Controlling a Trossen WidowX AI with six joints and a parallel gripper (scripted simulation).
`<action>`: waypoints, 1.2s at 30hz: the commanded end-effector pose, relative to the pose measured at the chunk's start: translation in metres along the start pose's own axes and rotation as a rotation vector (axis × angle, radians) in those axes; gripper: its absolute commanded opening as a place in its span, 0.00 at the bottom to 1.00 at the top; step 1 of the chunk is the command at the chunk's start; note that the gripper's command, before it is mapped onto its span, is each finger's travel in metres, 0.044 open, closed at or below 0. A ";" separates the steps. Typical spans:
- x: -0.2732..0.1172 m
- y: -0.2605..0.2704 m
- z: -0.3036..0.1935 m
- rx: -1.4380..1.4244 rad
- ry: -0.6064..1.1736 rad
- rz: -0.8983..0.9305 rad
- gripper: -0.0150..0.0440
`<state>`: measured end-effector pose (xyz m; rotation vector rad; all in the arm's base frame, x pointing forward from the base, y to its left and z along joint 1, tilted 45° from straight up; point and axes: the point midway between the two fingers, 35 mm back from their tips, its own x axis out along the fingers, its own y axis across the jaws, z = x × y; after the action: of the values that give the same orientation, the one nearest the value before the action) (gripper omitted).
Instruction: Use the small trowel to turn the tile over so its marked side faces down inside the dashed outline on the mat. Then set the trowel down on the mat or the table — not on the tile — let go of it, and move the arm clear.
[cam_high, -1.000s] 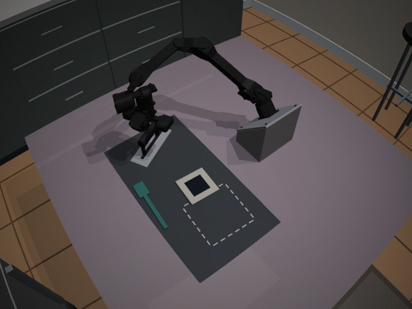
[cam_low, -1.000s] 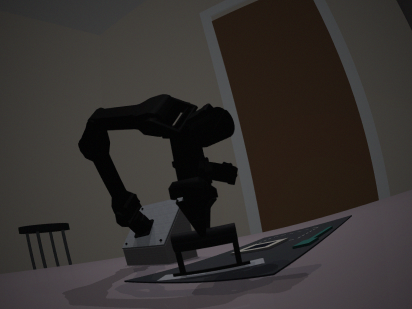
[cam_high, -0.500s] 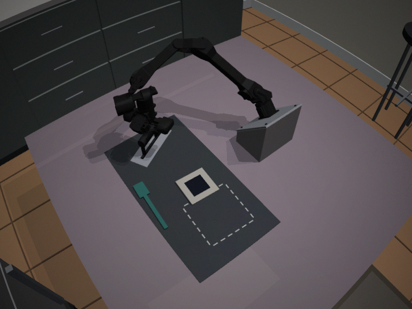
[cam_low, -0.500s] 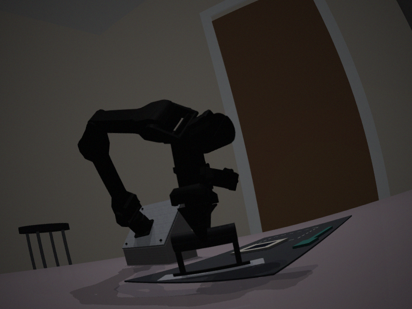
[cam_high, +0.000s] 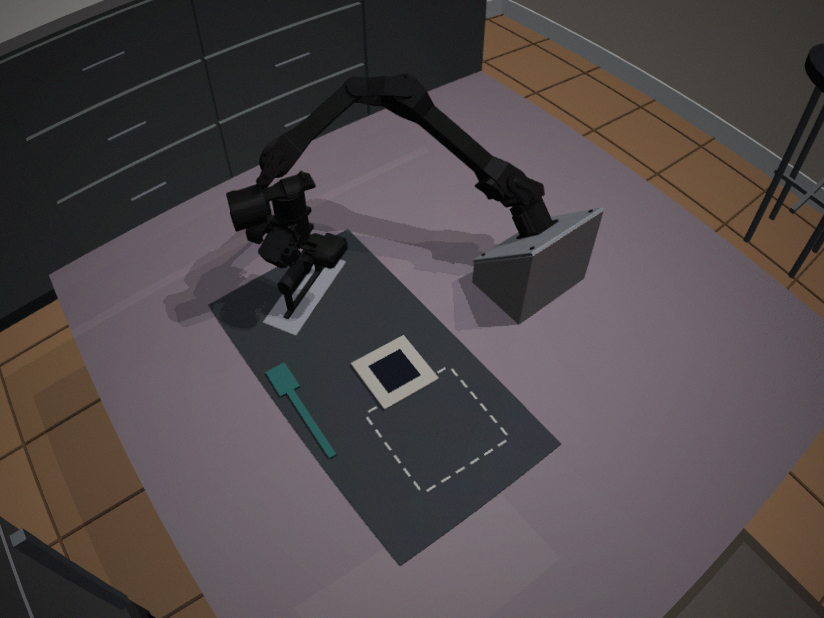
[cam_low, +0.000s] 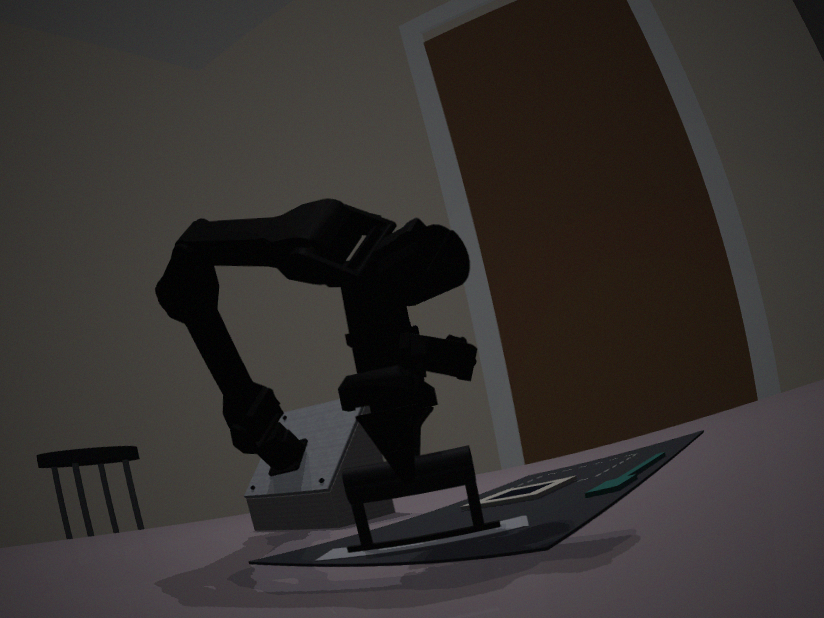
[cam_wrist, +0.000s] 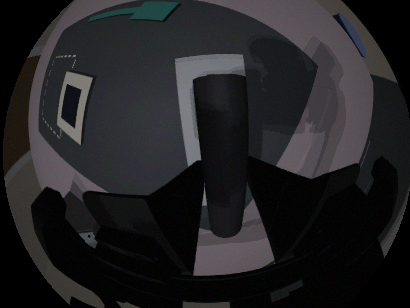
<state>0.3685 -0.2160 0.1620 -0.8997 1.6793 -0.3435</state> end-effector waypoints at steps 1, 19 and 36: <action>0.001 0.002 0.000 -0.006 -0.001 0.009 0.47; 0.001 0.002 0.000 -0.471 -0.004 0.009 0.47; 0.001 0.002 0.001 -0.981 -0.006 0.008 0.47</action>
<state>0.3693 -0.2144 0.1611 -1.5229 1.8276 0.4561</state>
